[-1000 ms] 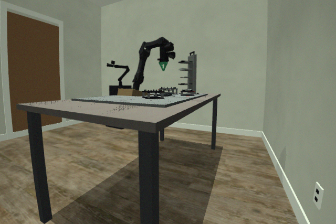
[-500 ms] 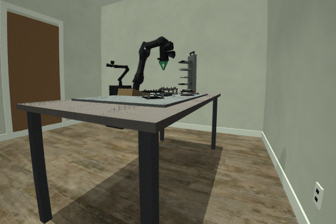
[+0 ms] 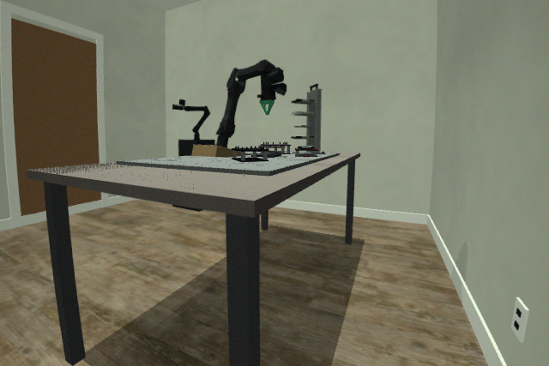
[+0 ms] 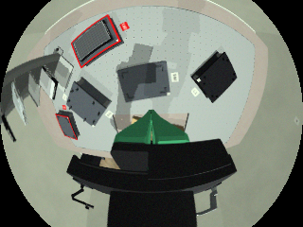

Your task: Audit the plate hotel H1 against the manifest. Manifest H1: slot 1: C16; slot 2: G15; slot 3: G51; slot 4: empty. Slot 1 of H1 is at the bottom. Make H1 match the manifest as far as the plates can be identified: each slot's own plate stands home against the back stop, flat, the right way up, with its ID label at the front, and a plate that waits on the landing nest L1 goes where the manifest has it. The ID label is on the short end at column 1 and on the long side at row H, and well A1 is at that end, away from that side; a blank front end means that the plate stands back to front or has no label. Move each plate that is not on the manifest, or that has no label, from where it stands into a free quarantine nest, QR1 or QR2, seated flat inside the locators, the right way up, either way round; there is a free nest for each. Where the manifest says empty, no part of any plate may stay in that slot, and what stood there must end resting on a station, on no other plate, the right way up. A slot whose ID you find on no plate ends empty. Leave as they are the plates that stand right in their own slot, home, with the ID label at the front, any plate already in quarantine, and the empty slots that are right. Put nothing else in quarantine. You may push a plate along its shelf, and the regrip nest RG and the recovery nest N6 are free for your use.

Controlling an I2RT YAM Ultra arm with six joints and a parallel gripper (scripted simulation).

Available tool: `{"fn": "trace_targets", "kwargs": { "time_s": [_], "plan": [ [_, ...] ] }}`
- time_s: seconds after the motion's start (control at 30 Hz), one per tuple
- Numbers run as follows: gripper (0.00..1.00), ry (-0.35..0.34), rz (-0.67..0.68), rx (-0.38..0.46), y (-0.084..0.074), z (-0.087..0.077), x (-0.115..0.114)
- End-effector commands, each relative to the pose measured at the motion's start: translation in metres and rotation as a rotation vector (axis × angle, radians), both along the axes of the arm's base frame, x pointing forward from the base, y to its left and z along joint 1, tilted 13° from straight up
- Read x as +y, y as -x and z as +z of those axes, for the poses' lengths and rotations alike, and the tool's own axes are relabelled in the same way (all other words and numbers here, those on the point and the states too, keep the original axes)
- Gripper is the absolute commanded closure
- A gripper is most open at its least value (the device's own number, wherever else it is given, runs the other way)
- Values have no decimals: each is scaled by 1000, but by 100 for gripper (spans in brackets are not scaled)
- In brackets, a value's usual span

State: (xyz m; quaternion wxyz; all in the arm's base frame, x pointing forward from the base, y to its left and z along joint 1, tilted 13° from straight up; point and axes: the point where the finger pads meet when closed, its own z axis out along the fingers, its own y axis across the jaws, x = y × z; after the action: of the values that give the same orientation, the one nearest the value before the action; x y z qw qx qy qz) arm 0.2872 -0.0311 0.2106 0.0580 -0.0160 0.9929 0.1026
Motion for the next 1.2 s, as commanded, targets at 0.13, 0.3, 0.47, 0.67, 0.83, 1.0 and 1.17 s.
{"fn": "trace_targets", "kwargs": {
  "time_s": [0.13,0.3,0.47,0.67,0.83,1.0,1.17],
  "plan": [
    [100,-17,20,54,0,24,24],
    [100,-17,20,54,1,26,34],
    [100,-17,20,54,1,30,50],
    [100,-22,27,40,2,32,59],
    [100,-43,53,-18,5,35,72],
    [100,-69,86,-131,6,51,88],
    [100,-97,119,-165,14,43,104]
  ]
}}
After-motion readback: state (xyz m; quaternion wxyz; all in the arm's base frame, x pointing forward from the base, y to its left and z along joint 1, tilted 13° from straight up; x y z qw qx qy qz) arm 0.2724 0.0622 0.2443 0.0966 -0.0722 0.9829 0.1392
